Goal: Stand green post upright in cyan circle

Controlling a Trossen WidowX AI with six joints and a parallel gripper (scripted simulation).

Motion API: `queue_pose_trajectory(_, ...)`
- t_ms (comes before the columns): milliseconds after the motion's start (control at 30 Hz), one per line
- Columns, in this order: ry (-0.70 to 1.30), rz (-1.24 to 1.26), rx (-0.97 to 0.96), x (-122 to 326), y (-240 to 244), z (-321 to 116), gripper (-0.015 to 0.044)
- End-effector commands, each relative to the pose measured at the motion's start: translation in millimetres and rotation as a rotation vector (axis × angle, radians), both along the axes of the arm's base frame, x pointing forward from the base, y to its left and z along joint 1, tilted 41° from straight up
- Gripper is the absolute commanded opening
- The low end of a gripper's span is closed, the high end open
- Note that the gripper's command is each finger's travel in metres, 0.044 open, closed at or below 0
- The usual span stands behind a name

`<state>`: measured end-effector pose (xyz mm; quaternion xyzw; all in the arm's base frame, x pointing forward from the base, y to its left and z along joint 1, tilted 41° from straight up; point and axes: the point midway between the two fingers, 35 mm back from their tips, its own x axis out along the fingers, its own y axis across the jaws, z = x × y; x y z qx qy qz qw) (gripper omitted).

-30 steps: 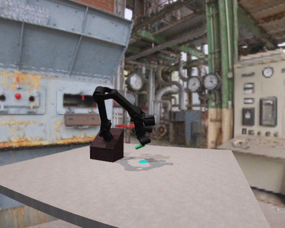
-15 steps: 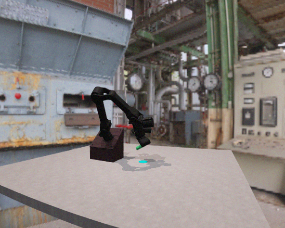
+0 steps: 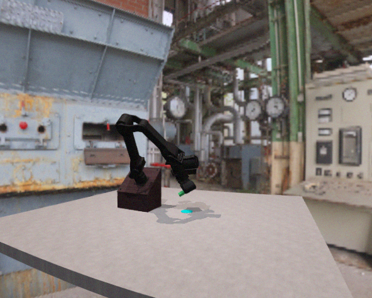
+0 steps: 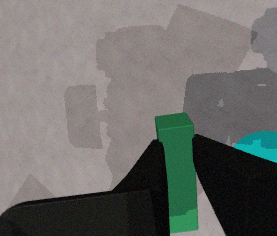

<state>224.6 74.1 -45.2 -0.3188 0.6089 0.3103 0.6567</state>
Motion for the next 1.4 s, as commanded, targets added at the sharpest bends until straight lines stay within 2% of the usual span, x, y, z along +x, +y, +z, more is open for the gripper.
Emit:
queue_pose_trajectory(0, -0.017, 0.010, 0.027, 0.1, 0.7, 1.9, 0.0023)
queue_pose_trajectory(1367, -0.175, 0.081, 0.258, 2.8, -1.4, 6.3, 0.0023)
